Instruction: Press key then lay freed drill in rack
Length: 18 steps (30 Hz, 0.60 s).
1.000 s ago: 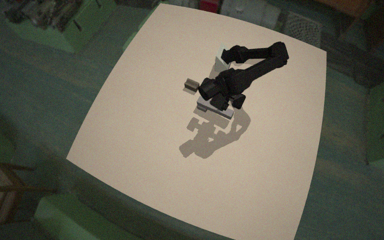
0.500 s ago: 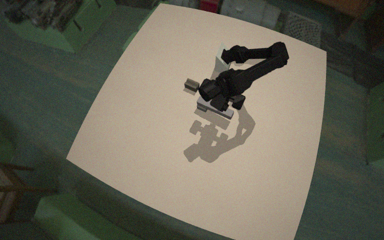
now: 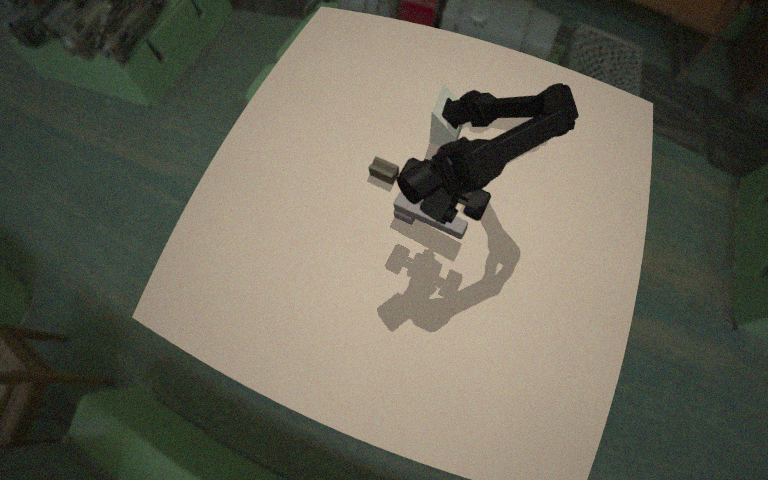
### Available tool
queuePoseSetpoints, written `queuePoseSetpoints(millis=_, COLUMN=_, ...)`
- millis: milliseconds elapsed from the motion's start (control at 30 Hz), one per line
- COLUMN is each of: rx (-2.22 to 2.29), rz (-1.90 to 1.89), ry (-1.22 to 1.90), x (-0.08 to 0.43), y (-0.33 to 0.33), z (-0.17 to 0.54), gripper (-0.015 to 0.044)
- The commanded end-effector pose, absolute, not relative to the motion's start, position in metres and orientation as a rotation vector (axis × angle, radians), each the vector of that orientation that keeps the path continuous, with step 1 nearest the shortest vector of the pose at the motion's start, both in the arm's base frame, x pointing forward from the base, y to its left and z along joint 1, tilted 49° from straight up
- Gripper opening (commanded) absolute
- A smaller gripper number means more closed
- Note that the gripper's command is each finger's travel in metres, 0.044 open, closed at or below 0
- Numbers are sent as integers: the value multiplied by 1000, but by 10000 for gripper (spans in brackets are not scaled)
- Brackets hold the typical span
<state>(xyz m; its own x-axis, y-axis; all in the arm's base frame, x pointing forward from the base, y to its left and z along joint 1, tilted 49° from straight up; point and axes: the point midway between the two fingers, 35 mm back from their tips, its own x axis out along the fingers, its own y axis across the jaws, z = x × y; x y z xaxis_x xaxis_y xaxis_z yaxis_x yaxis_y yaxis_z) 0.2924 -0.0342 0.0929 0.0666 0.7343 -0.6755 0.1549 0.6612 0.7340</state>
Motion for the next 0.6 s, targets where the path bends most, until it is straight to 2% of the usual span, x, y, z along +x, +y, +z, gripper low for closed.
queuePoseSetpoints(millis=0, rx=790, rz=533, ry=1495, x=288, y=-22, z=88, gripper=0)
queuePoseSetpoints(millis=567, rx=790, rz=534, ry=1495, x=286, y=-17, z=85, gripper=0)
